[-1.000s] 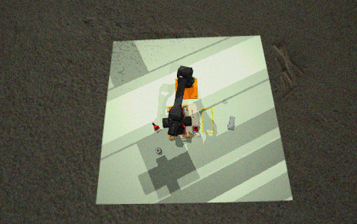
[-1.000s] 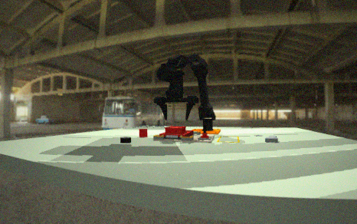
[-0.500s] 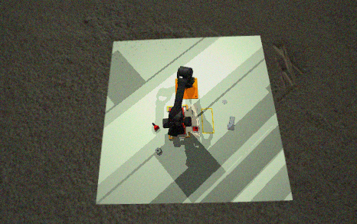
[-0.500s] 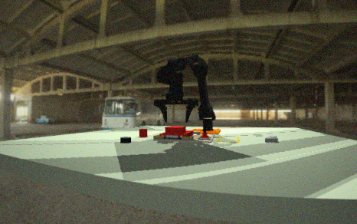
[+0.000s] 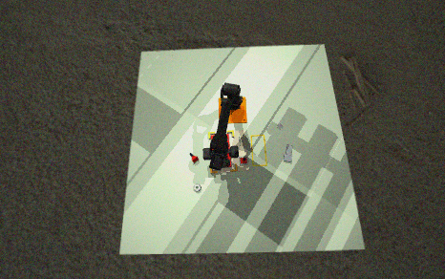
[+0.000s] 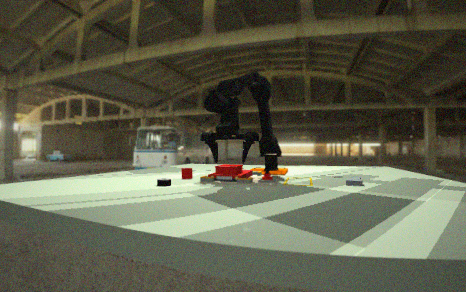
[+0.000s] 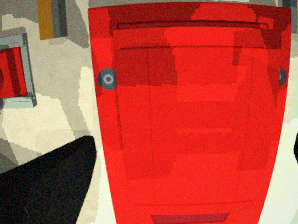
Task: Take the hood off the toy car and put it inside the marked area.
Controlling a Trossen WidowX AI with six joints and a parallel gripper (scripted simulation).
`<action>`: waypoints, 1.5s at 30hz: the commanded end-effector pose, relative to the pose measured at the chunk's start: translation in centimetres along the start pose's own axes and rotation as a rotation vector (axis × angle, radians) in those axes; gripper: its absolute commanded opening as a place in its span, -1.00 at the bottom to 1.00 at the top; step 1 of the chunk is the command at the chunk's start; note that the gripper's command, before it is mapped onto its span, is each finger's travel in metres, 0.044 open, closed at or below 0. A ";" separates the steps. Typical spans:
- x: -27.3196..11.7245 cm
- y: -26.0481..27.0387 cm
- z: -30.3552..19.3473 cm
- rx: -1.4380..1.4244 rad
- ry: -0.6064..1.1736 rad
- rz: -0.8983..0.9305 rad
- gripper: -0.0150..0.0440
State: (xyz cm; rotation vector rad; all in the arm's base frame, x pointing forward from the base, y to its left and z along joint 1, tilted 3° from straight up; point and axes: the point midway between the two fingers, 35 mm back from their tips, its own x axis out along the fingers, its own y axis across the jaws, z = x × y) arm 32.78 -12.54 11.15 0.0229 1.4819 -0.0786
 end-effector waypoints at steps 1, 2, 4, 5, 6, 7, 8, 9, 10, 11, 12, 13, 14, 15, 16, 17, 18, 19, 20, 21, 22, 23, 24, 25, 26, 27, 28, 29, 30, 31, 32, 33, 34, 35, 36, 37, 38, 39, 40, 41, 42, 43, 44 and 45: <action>0.5 -0.1 -0.1 -0.005 0.005 -0.001 1.00; 0.5 -0.1 -0.1 -0.005 0.005 -0.001 1.00; 0.6 -0.1 -0.1 -0.005 0.005 -0.001 1.00; 0.6 -0.1 -0.1 -0.005 0.005 -0.001 1.00; 0.6 -0.1 -0.1 -0.005 0.005 -0.001 1.00; 0.6 -0.1 -0.1 -0.005 0.005 -0.001 1.00; 0.7 -0.1 -0.1 -0.005 0.005 -0.001 1.00; 0.7 -0.1 -0.1 -0.005 0.005 -0.001 1.00; 0.8 -0.1 -0.1 -0.005 0.005 -0.001 1.00; 0.8 -0.1 -0.1 -0.005 0.005 -0.001 1.00; 0.9 -0.1 -0.1 -0.005 0.005 -0.001 1.00; 0.9 -0.1 -0.1 -0.005 0.005 -0.001 1.00; 1.0 -0.1 -0.1 -0.005 0.005 -0.001 1.00; 1.0 -0.1 -0.1 -0.005 0.005 -0.001 1.00; 1.1 -0.1 -0.1 -0.005 0.005 -0.001 1.00; 1.1 -0.1 -0.1 -0.005 0.005 -0.001 1.00; 1.2 -0.1 -0.1 -0.005 0.005 -0.001 1.00; 1.2 -0.1 -0.1 -0.005 0.005 -0.001 1.00; 1.3 -0.1 -0.1 -0.005 0.005 -0.001 1.00; 1.3 -0.1 -0.1 -0.005 0.005 -0.001 1.00; 1.4 -0.1 -0.1 -0.005 0.005 -0.001 1.00; 1.4 -0.1 -0.1 -0.005 0.005 -0.001 1.00; 1.5 -0.1 -0.1 -0.005 0.005 -0.001 1.00; 1.5 -0.1 -0.1 -0.005 0.005 -0.001 1.00; 1.6 -0.1 -0.1 -0.005 0.005 -0.001 1.00; 1.6 -0.1 -0.1 -0.005 0.005 -0.001 1.00; 1.7 -0.1 -0.1 -0.005 0.005 -0.001 1.00; 1.7 -0.1 -0.1 -0.005 0.005 -0.001 1.00; 1.8 -0.1 -0.1 -0.005 0.005 -0.001 1.00; 1.8 -0.1 -0.1 -0.005 0.005 -0.001 1.00; 1.9 -0.1 -0.1 -0.005 0.005 -0.001 1.00; 1.9 -0.1 -0.1 -0.005 0.005 -0.001 1.00; 2.0 -0.1 -0.1 -0.005 0.005 -0.001 1.00; 2.0 -0.1 -0.1 -0.005 0.005 -0.001 1.00; 2.1 -0.1 -0.1 -0.005 0.005 -0.001 1.00; 2.1 -0.1 -0.1 -0.005 0.005 -0.001 1.00; 2.1 -0.1 -0.1 -0.005 0.005 -0.001 1.00; 2.2 -0.1 -0.1 -0.005 0.005 -0.001 1.00; 2.2 -0.1 -0.1 -0.005 0.005 -0.001 1.00; 2.3 -0.1 -0.1 -0.005 0.005 -0.001 1.00; 2.3 -0.1 -0.1 -0.005 0.005 -0.001 1.00; 2.4 -0.1 -0.1 -0.005 0.005 -0.001 1.00; 2.4 -0.1 -0.1 -0.005 0.005 -0.001 1.00; 2.5 -0.1 -0.1 -0.005 0.005 -0.001 1.00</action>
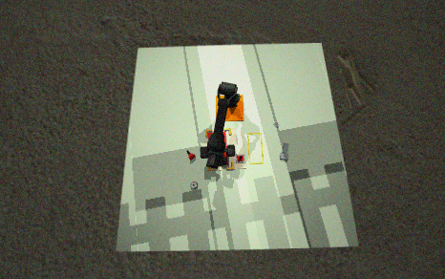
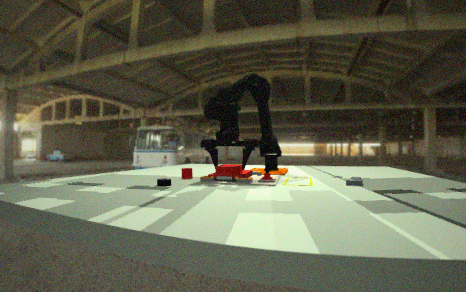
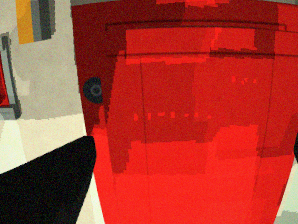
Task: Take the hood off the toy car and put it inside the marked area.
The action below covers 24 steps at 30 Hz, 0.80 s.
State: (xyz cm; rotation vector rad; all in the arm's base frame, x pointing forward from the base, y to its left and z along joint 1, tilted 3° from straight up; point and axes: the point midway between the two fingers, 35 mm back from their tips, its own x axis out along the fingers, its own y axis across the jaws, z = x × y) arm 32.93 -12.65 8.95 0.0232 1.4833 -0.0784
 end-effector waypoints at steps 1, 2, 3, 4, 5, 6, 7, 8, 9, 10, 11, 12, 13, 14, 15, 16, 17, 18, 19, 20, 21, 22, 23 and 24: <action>0.0 0.0 0.0 0.000 0.000 0.000 0.91; 0.0 0.0 0.0 0.000 0.000 0.000 0.82; 0.0 0.0 0.0 0.000 0.000 0.000 0.73; 0.0 0.0 0.0 0.000 0.000 0.000 0.64; 0.0 0.0 0.0 0.000 0.000 0.000 0.62; 0.0 0.0 0.0 0.000 0.000 0.000 0.60; 0.0 0.0 0.0 0.000 0.000 0.000 0.58; 0.0 0.0 0.0 0.000 0.000 0.000 0.55; 0.0 0.0 0.0 0.000 0.000 0.000 0.53; 0.0 0.0 0.0 0.000 0.000 0.000 0.51; 0.0 0.0 0.0 0.000 0.000 0.000 0.49; 0.0 0.0 0.0 0.000 0.000 0.000 0.46; 0.0 0.0 0.0 0.000 0.000 0.000 0.44; 0.0 0.0 0.0 0.000 0.000 0.000 0.35; 0.0 0.0 0.0 0.000 0.000 0.000 0.26; -0.1 0.0 0.0 0.000 0.000 0.000 0.17; -0.1 0.0 0.0 0.000 0.000 0.000 0.08; -0.2 0.0 0.0 0.000 0.000 0.000 0.00; -0.2 0.0 0.0 0.000 0.000 0.000 -0.09; -0.3 0.0 0.0 0.000 0.000 0.000 -0.18; -0.4 0.0 0.0 0.000 0.000 0.000 -0.27; -0.4 0.0 0.0 0.000 0.000 0.000 -0.36; -0.5 0.0 0.0 0.000 0.000 0.000 -0.45; -0.5 0.0 0.0 0.000 0.000 0.000 -0.49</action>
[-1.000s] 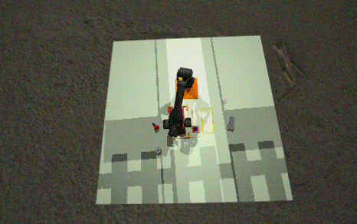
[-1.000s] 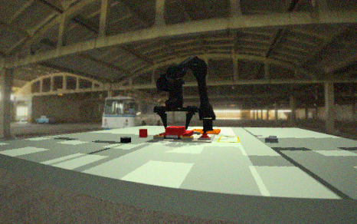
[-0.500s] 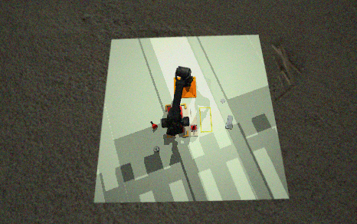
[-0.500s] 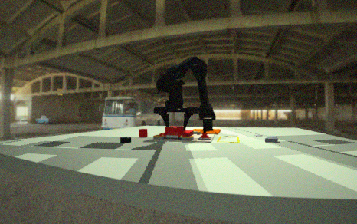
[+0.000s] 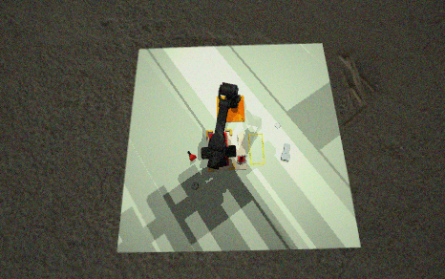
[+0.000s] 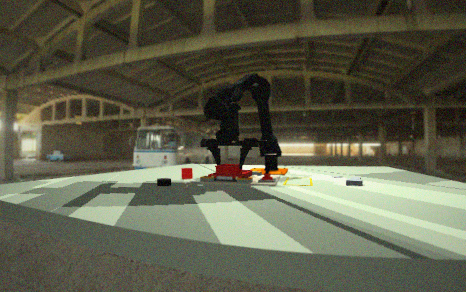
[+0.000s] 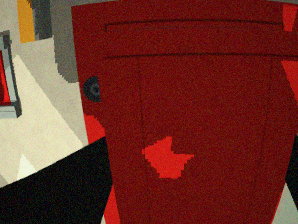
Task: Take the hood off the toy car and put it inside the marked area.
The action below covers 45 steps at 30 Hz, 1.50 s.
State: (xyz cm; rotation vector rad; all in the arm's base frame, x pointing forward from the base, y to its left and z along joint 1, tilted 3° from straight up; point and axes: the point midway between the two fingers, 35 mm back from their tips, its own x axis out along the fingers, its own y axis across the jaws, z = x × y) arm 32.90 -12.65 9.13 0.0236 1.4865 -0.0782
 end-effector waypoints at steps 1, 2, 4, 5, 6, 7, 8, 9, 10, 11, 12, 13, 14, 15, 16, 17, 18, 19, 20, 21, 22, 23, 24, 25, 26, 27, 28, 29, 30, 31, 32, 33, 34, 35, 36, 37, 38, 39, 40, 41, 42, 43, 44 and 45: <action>-0.4 0.0 0.0 0.000 -0.003 0.000 -0.49; -0.5 0.0 0.0 0.000 -0.003 0.000 -0.49; -0.6 0.0 0.0 0.000 -0.003 0.000 -0.49; -0.7 0.0 0.0 0.000 -0.003 0.000 -0.49; -0.8 0.0 0.0 0.000 -0.003 0.000 -0.49; -0.8 0.0 0.0 0.000 -0.003 -0.001 -0.49; -0.9 0.0 0.0 0.000 -0.003 -0.001 -0.49; -1.0 0.0 0.0 0.000 -0.003 -0.001 -0.49; -1.0 0.0 0.0 0.000 -0.003 -0.001 -0.49; -1.1 0.0 0.0 0.000 -0.003 -0.001 -0.49; -1.1 0.0 0.1 0.000 -0.003 -0.001 -0.49; -1.2 0.0 0.1 0.000 -0.003 -0.001 -0.49; -1.3 0.0 0.1 0.000 -0.003 -0.001 -0.49; -1.3 0.0 0.1 0.000 -0.003 -0.001 -0.49; -1.4 0.0 0.1 0.000 -0.003 -0.001 -0.49; -1.5 0.0 0.1 0.000 -0.003 -0.001 -0.49; -1.5 0.0 0.0 0.000 -0.003 -0.001 -0.49; -1.6 0.0 0.0 0.000 -0.003 -0.001 -0.49; -1.7 0.0 0.0 0.000 -0.003 -0.001 -0.49; -1.7 0.0 0.0 0.000 -0.003 -0.001 -0.49; -1.8 0.0 0.0 0.000 -0.003 -0.001 -0.49; -1.9 0.0 0.0 0.000 -0.003 -0.001 -0.49; -1.9 0.0 0.0 0.000 -0.003 -0.001 -0.49; -2.0 0.0 0.0 0.000 -0.003 -0.001 -0.49; -2.1 0.0 0.0 0.000 -0.003 -0.001 -0.49; -2.1 0.0 0.0 0.000 -0.003 -0.001 -0.49; -2.2 0.0 0.0 0.000 -0.003 -0.001 -0.49; -2.3 0.0 0.0 0.000 -0.003 -0.001 -0.49; -2.3 0.0 0.0 0.000 -0.003 -0.001 -0.49; -2.4 0.0 0.0 0.000 -0.003 -0.001 -0.49; -2.5 0.0 0.0 0.000 -0.003 -0.001 -0.49; -2.5 0.0 0.0 0.000 -0.003 -0.001 -0.49; -2.6 0.0 0.0 0.000 -0.003 -0.001 -0.49; -2.7 0.0 0.0 0.000 -0.003 -0.001 -0.49; -2.7 0.0 0.0 0.000 -0.003 -0.001 -0.49; -2.8 0.0 0.0 0.000 -0.003 -0.001 -0.49; -3.0 0.0 0.0 0.000 -0.003 -0.001 -0.49; -3.2 0.0 0.1 0.000 -0.003 -0.001 -0.49; -3.5 0.0 0.1 0.000 -0.003 -0.001 -0.49; -3.8 0.0 0.1 0.000 -0.003 -0.001 -0.49; -4.1 0.0 0.1 0.000 -0.003 -0.001 -0.49; -4.5 0.0 0.1 0.000 -0.003 -0.001 -0.49; -4.8 0.0 0.1 0.000 -0.003 -0.001 -0.49; -5.2 0.0 0.1 0.000 -0.003 -0.001 -0.49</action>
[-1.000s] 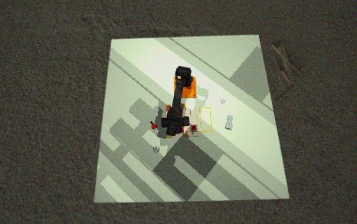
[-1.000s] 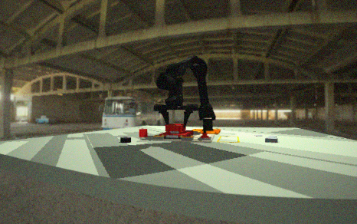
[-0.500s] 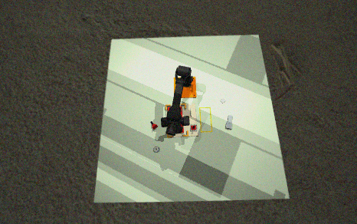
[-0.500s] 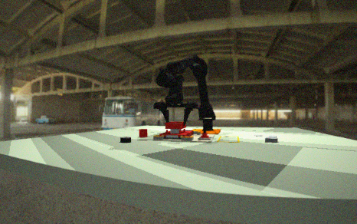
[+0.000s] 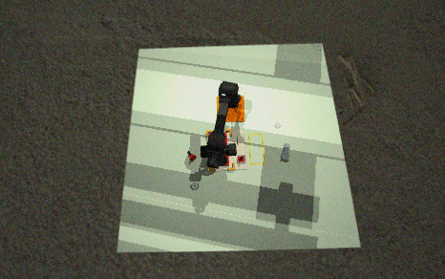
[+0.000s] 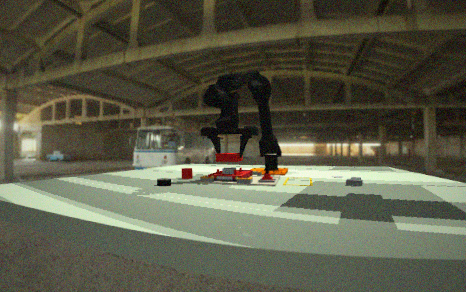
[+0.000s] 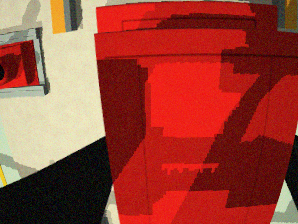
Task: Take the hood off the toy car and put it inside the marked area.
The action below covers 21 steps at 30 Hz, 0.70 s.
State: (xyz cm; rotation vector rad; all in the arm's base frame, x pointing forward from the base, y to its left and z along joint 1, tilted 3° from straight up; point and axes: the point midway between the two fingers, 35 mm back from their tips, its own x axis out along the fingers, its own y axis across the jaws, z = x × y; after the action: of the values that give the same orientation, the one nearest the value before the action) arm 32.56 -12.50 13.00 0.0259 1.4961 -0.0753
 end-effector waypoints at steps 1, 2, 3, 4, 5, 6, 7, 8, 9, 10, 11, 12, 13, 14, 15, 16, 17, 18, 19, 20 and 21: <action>-1.6 0.0 0.1 0.001 -0.013 -0.004 -0.49; -2.0 0.0 0.1 0.001 -0.013 -0.004 -0.49; -2.3 0.0 0.1 0.001 -0.013 -0.004 -0.49; -2.7 0.0 0.0 0.001 -0.013 -0.004 -0.49; -3.0 0.0 0.0 0.001 -0.013 -0.004 -0.49; -3.1 0.0 0.0 0.001 -0.013 -0.004 -0.49; -3.2 0.0 0.0 0.001 -0.013 -0.004 -0.49; -2.3 0.1 0.0 -0.001 -0.003 -0.001 -0.49; -2.3 0.3 0.1 -0.004 -0.003 0.000 -0.49; -2.3 0.7 0.1 -0.008 -0.002 0.000 -0.49; -2.3 1.1 0.1 -0.013 -0.002 0.001 -0.49; -2.3 1.6 0.2 -0.018 -0.001 0.002 -0.49; -2.3 2.0 0.2 -0.022 0.000 0.003 -0.49; -2.3 2.4 0.2 -0.027 0.001 0.004 -0.49; -2.3 2.9 0.2 -0.032 0.001 0.004 -0.49; -2.3 3.3 0.2 -0.037 0.002 0.005 -0.49; -2.3 3.8 0.2 -0.040 0.003 0.006 -0.49; -2.3 4.2 0.3 -0.043 0.003 0.006 -0.49; -2.3 4.6 0.3 -0.046 0.004 0.007 -0.49; -2.3 5.1 0.3 -0.048 0.004 0.007 -0.49; -2.3 5.5 0.3 -0.051 0.004 0.008 -0.49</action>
State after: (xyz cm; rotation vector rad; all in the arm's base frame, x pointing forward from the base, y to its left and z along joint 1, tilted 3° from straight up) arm 33.02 -8.19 14.90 -0.0027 1.5086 -0.0318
